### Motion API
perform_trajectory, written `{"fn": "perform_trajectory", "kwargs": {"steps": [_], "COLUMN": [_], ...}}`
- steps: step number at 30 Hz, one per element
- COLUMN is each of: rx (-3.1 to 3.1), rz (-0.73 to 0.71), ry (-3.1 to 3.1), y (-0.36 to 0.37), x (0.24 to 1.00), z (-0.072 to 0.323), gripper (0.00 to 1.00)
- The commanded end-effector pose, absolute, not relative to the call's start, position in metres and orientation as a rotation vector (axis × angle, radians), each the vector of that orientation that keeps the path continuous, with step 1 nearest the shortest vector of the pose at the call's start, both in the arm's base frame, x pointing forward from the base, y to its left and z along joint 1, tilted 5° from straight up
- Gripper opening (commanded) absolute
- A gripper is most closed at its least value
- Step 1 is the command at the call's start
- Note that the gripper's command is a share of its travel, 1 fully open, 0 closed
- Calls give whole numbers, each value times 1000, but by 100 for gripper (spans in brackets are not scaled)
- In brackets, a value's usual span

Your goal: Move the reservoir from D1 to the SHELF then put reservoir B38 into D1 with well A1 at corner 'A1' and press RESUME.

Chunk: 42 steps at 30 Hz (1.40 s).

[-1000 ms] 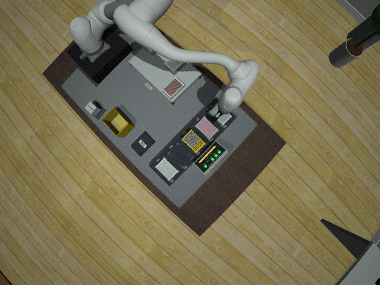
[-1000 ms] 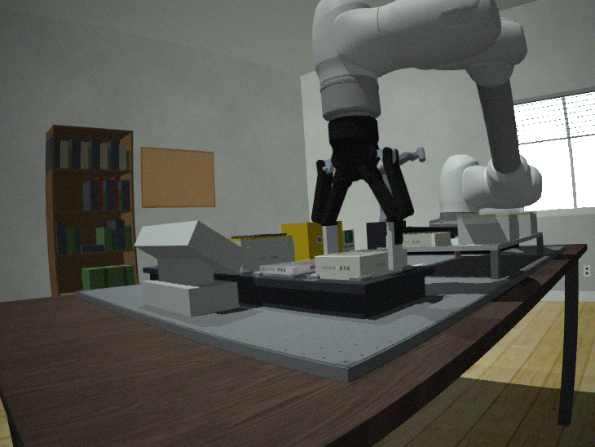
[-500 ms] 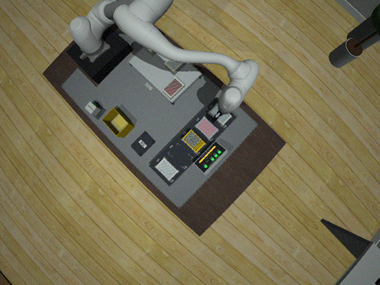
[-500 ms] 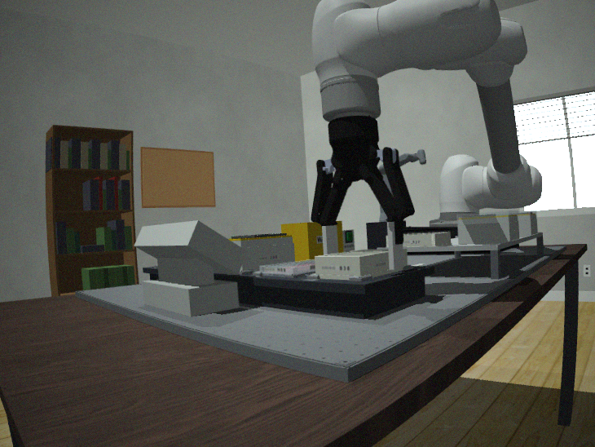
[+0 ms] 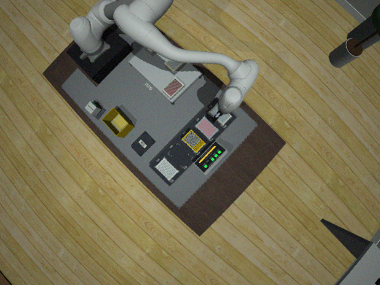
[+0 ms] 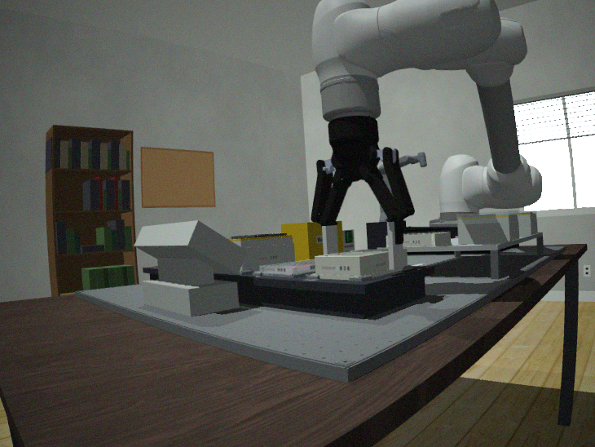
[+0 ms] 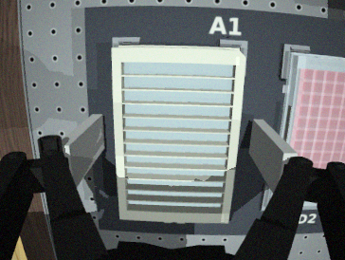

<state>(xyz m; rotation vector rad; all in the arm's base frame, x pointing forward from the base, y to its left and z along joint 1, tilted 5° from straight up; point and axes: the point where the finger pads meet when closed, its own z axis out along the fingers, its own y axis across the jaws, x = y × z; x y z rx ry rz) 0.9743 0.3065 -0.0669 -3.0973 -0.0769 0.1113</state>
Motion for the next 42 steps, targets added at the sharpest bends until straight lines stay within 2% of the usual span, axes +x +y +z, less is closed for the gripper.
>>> {"fn": "perform_trajectory", "kwargs": {"steps": [1, 42], "rx": [-3097, -3097], "rz": [111, 111], "ry": [-77, -77], "y": [307, 304], "x": [974, 978], "z": [-67, -12], "gripper": [77, 77]}}
